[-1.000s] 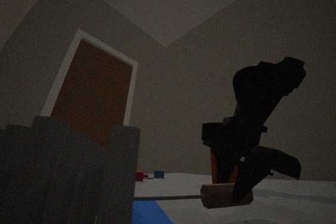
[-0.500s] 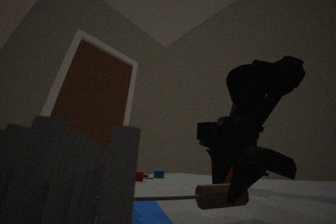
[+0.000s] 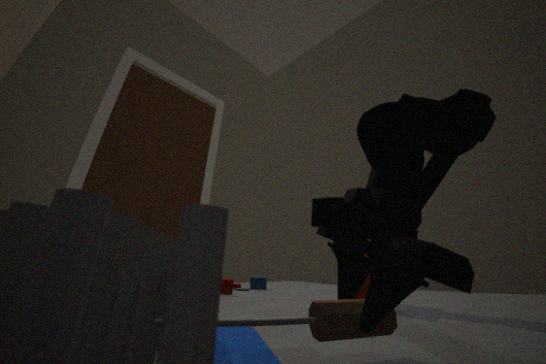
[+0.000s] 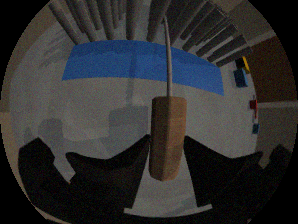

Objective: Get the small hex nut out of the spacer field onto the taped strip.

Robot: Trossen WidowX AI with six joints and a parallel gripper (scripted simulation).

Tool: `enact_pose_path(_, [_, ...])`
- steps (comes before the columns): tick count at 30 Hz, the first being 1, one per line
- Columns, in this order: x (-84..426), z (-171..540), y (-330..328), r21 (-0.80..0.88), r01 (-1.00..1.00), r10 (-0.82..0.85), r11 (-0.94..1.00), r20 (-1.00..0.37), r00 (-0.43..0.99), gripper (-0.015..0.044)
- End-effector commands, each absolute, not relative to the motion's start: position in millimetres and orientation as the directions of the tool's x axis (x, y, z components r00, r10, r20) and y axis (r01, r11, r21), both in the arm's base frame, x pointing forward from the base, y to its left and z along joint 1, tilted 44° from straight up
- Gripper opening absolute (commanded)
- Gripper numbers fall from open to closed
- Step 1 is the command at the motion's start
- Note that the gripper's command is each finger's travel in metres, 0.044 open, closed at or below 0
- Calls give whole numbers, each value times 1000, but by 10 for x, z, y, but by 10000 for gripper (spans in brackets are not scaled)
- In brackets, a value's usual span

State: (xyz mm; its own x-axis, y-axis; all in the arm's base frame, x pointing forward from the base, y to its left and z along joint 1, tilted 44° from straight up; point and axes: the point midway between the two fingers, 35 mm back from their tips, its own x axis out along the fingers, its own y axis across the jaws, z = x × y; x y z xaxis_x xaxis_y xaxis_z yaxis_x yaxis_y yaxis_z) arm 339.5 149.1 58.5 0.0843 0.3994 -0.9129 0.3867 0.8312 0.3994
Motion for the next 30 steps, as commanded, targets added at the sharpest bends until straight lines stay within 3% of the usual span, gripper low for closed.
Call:
enact_pose_path(1, [3443, 588, 1478, 405, 383, 403, 830, -911, 90, 0])
enact_pose_path(30, [3629, 518, 1425, 405, 383, 402, 830, -911, 91, 0])
